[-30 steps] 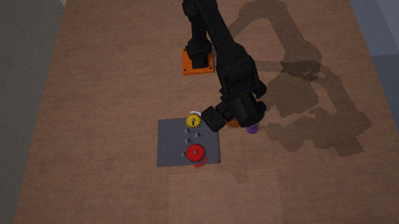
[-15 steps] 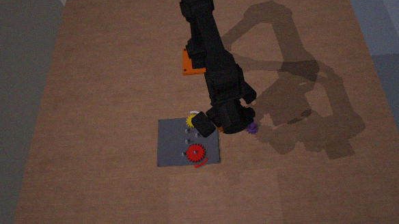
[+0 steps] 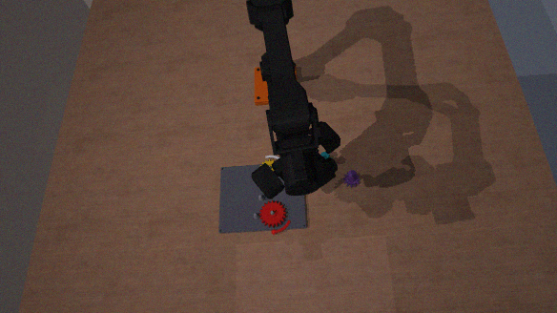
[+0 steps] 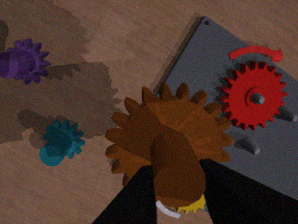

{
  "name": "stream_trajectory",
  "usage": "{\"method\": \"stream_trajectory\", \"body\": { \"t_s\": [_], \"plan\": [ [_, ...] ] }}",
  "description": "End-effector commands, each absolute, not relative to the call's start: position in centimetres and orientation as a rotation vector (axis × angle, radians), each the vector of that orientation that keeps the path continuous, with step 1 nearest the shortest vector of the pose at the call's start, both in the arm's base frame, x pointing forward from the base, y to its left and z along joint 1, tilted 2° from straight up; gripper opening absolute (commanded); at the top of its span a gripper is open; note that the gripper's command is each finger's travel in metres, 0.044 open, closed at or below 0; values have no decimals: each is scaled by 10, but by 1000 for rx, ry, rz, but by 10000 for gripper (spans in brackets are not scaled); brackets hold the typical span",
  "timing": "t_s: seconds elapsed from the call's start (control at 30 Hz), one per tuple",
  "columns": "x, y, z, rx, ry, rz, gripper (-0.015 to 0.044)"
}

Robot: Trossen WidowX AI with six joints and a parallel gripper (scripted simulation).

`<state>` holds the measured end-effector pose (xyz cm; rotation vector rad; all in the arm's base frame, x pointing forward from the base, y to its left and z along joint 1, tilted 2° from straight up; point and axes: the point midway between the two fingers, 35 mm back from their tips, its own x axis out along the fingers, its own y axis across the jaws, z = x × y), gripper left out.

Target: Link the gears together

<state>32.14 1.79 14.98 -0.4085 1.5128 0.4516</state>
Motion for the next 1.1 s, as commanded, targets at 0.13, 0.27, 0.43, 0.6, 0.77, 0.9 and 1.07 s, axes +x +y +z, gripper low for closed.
{"method": "stream_trajectory", "body": {
  "t_s": [0.13, 0.27, 0.43, 0.6, 0.77, 0.9, 1.07],
  "plan": [
    [318, -1, 138, -415, 1509, 448, 0],
    [317, -10, 132, -416, 1509, 448, 0],
    [314, -21, 124, -417, 1510, 447, 0],
    [311, -31, 116, -418, 1511, 446, 0],
    [307, -42, 108, -418, 1512, 446, 0],
    [305, -47, 104, -419, 1512, 445, 0],
    [305, -47, 106, -419, 1512, 445, 0]
  ]
}}
